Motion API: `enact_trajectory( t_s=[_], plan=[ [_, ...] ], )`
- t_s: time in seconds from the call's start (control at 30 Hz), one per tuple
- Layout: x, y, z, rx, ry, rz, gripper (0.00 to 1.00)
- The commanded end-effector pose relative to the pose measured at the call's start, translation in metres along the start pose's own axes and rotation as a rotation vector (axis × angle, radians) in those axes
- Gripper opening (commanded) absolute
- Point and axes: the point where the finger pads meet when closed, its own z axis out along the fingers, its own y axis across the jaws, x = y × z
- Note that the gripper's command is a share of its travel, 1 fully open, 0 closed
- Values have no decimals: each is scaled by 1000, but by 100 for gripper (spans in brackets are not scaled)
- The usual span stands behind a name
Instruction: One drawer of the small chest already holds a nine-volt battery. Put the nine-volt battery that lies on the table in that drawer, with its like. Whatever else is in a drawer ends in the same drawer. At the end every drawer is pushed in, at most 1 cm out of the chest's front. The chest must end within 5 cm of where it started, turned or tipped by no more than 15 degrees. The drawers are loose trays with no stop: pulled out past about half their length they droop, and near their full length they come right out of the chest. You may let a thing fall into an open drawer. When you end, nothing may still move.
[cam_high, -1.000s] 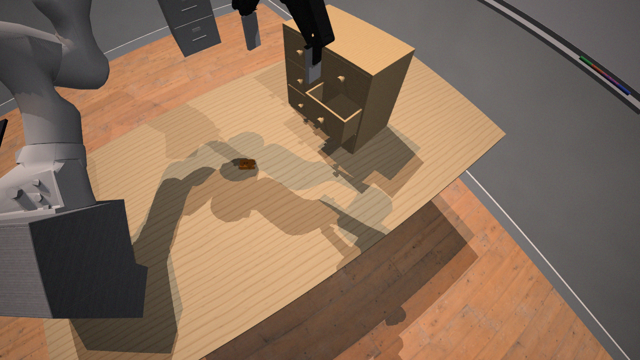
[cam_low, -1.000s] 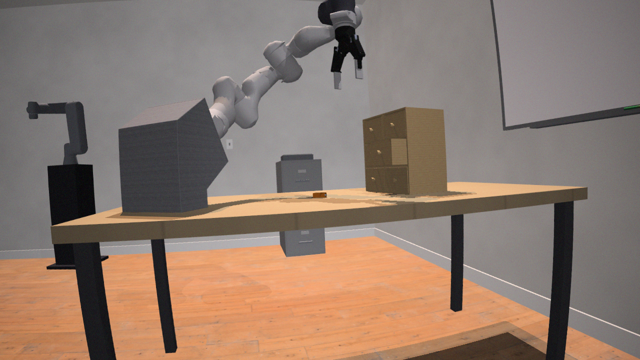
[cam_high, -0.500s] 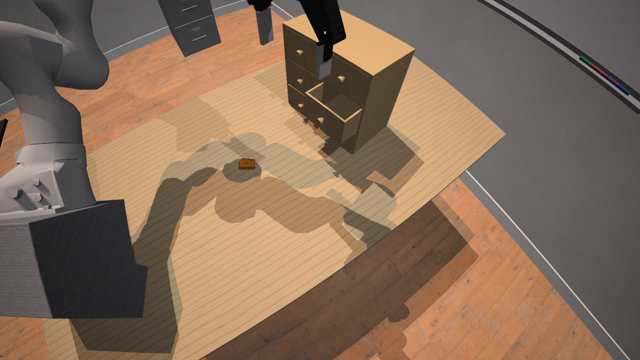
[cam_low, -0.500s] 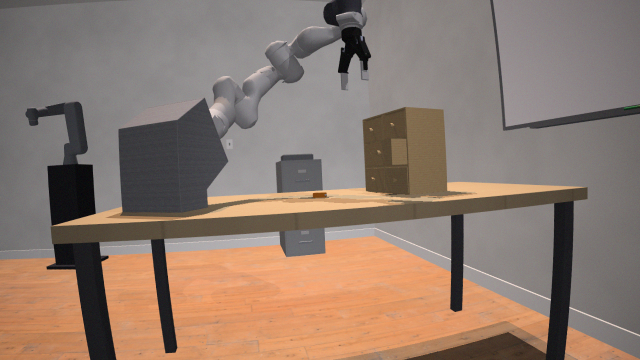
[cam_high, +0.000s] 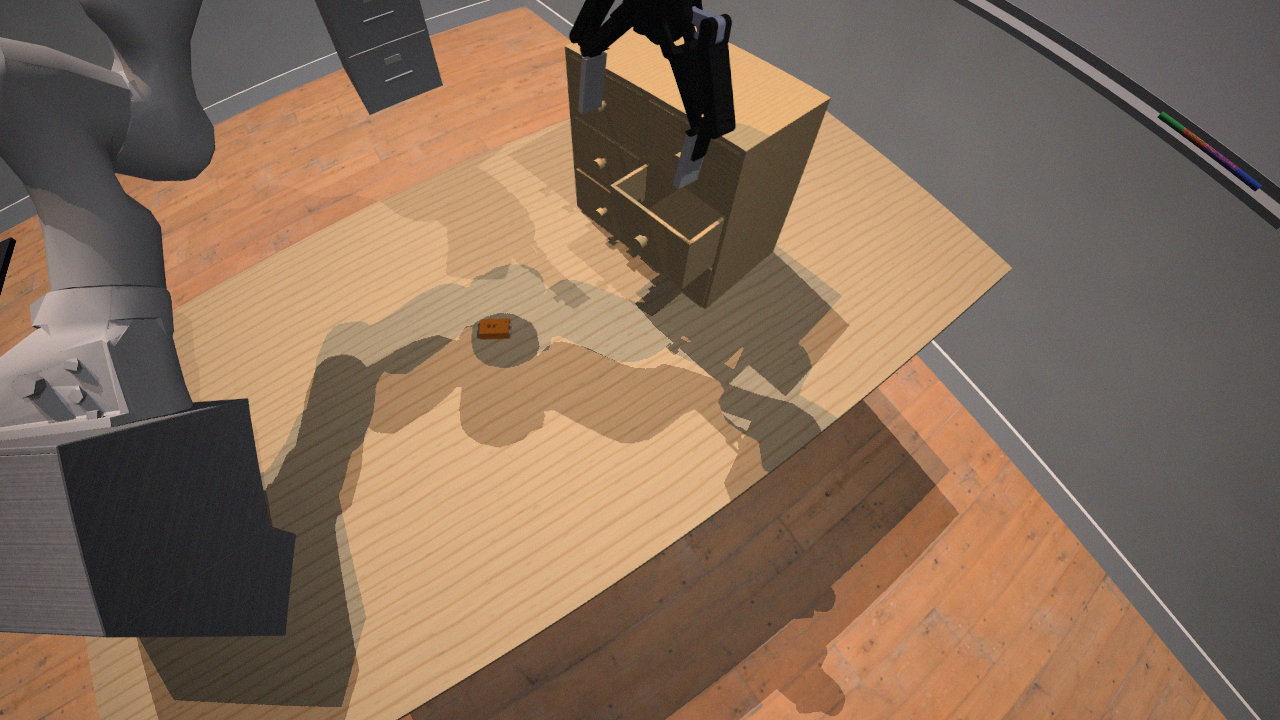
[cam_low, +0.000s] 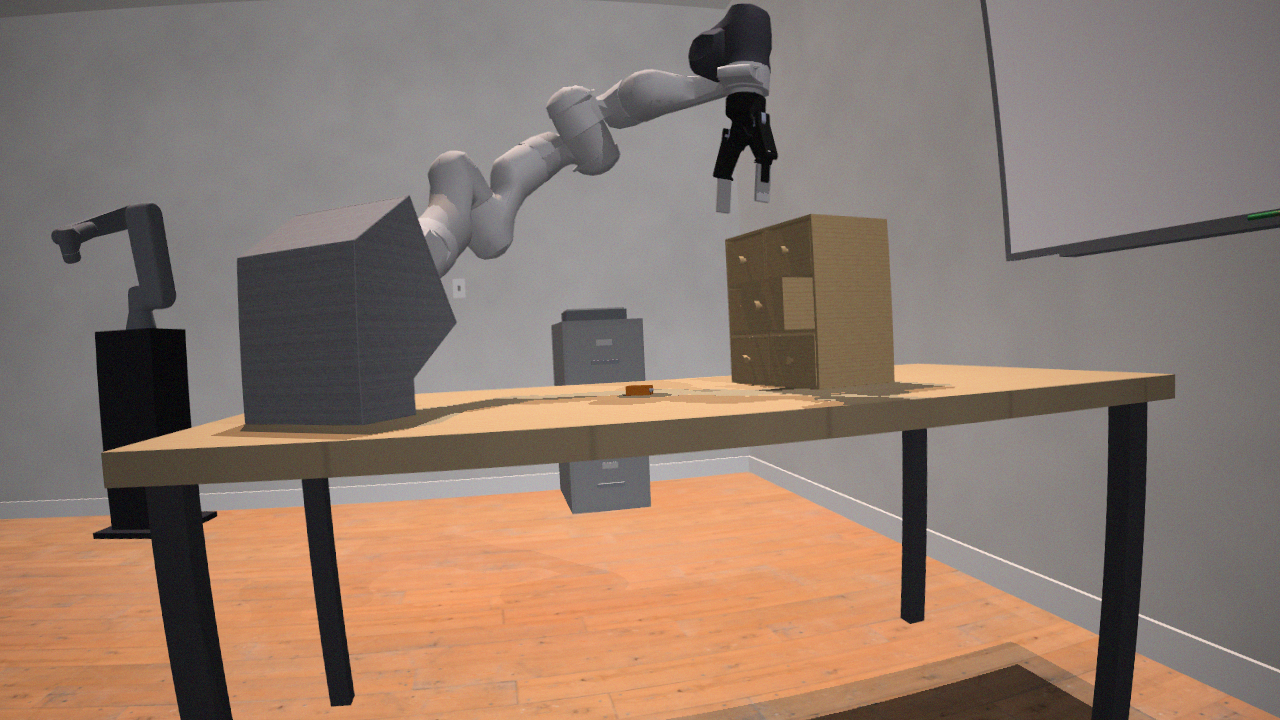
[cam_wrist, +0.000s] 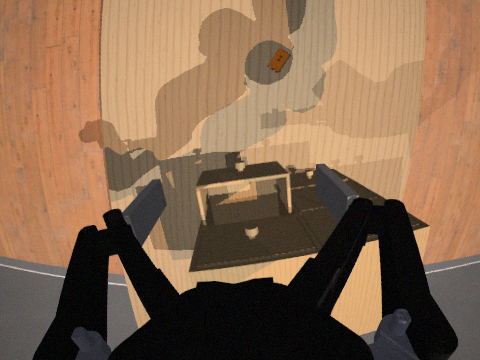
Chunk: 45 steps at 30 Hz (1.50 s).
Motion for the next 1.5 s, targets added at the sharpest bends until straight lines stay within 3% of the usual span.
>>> enact_trajectory(
  t_s=[0.0,0.33,1.47],
  plan=[
    [-20,1,16,-37,26,165,100],
    [-37,1,30,-55,47,202,100],
    [-37,1,30,-55,47,202,100]
  ],
)
